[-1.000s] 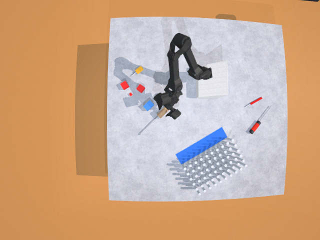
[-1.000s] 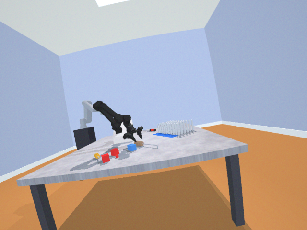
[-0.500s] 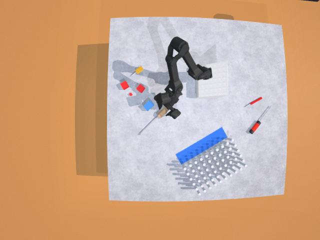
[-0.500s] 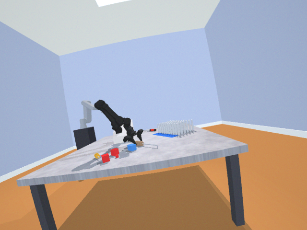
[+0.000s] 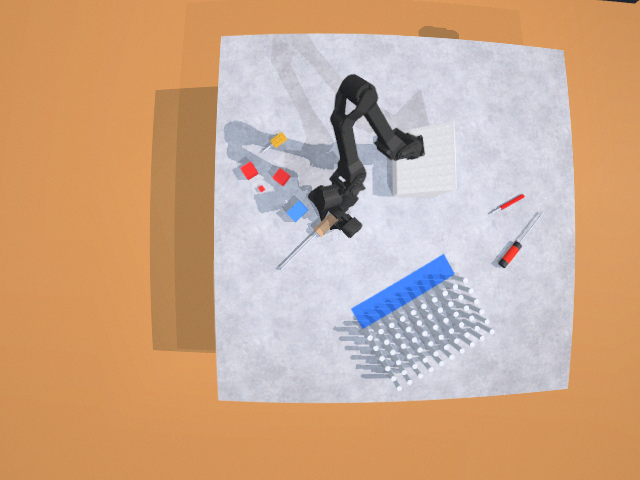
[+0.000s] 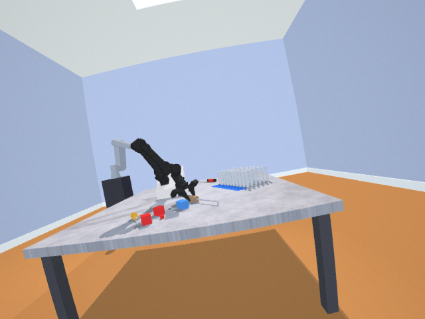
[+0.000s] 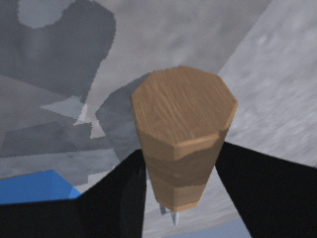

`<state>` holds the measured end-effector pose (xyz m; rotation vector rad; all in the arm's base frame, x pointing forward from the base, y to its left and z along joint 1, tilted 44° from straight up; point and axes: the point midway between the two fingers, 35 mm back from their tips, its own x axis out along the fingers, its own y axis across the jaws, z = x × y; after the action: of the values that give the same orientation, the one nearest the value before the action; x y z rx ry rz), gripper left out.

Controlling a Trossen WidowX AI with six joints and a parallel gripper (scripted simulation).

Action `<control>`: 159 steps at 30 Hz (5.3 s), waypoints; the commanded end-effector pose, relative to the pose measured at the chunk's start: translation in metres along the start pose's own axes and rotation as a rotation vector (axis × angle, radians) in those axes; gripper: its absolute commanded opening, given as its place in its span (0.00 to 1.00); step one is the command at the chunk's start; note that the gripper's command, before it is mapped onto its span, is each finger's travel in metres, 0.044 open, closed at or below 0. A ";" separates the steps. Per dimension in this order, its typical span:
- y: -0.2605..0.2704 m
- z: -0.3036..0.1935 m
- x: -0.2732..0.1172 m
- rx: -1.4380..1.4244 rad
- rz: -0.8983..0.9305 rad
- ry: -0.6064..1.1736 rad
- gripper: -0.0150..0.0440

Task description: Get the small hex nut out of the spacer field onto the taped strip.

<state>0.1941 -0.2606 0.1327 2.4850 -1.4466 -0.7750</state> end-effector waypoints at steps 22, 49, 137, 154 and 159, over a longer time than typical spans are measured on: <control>-0.031 -0.066 -0.076 0.004 -0.025 0.020 0.25; -0.053 -0.094 -0.134 -0.248 -0.160 -0.001 0.25; -0.153 0.012 -0.009 -1.072 -0.723 -0.175 0.25; -0.164 0.010 -0.006 -1.071 -0.723 -0.175 0.25; -0.167 0.009 -0.005 -1.071 -0.723 -0.174 0.25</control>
<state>0.3114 -0.1700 0.0614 1.9685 0.0475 -1.4101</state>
